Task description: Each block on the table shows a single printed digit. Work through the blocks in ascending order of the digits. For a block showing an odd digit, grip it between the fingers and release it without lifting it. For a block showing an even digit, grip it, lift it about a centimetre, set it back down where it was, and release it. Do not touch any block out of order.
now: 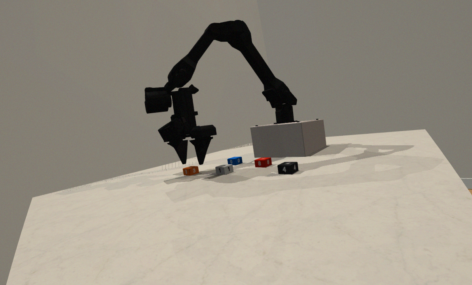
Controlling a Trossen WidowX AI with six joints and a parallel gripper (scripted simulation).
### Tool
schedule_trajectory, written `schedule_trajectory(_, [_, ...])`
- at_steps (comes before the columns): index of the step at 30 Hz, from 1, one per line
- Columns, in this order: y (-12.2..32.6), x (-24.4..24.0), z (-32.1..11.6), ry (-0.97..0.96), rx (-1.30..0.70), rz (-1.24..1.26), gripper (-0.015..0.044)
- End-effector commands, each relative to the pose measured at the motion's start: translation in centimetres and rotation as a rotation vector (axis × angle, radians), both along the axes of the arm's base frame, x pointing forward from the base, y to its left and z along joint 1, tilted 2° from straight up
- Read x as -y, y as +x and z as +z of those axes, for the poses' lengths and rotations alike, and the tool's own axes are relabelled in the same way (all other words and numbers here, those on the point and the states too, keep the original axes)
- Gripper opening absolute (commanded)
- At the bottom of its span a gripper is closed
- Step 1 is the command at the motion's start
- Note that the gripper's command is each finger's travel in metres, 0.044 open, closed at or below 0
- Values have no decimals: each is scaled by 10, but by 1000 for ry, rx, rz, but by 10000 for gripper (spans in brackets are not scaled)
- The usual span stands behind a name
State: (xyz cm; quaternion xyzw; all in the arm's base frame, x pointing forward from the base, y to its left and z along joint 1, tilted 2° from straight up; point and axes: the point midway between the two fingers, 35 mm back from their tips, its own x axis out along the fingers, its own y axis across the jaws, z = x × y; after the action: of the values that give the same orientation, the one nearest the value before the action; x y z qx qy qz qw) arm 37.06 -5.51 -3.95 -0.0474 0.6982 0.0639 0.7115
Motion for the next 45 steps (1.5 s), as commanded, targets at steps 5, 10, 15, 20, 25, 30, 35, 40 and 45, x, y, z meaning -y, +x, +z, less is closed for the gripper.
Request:
schedule_trajectory(5, [-2, -1, -15, 0, -8, 3, 400])
schedule_trajectory(10, [-2, -1, -19, 0, -8, 3, 374])
schedule_trajectory(15, [-2, -1, -19, 0, -8, 3, 243])
schedule_trajectory(20, [-2, -1, -19, 0, -8, 3, 120])
schedule_trajectory(25, [-2, -1, -19, 0, -8, 3, 120])
schedule_trajectory(30, [-2, -1, -19, 0, -8, 3, 120])
schedule_trajectory(35, [-2, -1, -19, 0, -8, 3, 120])
schedule_trajectory(40, [-2, -1, -19, 0, -8, 3, 120])
schedule_trajectory(45, [-2, -1, -19, 0, -8, 3, 120])
